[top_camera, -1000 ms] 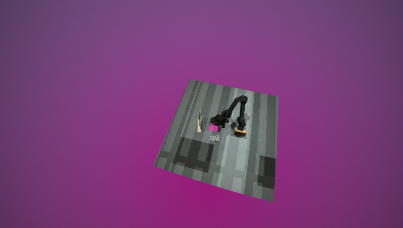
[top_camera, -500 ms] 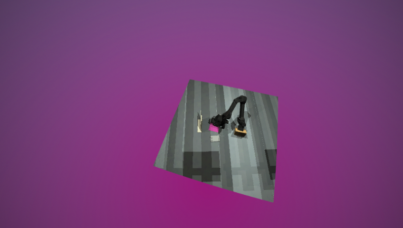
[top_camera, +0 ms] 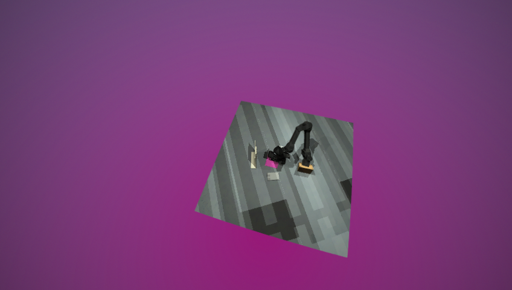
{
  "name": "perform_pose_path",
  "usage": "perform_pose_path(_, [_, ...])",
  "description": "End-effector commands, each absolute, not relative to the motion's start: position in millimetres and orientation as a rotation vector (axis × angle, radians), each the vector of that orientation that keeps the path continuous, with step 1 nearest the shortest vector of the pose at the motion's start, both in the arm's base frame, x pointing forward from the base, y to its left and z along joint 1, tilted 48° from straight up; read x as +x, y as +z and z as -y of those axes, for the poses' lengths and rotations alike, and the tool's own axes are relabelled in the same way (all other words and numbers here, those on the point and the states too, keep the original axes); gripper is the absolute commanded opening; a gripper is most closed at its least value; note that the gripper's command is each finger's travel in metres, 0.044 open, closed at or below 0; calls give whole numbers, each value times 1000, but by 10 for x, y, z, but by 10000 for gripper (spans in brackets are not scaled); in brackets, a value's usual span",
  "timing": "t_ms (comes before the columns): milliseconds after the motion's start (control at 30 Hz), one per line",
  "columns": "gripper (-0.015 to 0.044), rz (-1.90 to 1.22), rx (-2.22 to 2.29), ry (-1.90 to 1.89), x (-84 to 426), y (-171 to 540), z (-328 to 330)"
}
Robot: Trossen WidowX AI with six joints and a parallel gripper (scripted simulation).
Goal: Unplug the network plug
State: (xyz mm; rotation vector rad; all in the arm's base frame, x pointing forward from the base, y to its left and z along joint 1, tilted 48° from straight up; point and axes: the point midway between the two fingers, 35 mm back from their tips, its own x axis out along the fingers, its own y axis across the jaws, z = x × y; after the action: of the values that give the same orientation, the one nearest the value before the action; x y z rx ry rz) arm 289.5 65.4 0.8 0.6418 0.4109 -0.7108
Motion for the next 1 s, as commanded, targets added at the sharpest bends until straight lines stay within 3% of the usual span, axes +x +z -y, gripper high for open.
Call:
perform_pose_path(0, [0, -419, 632, -710, 2878, -43, -607])
perform_pose_path(933, [0, -412, 635, -711, 2911, -95, -504])
perform_pose_path(967, [26, -412, 635, -711, 2911, -95, -504])
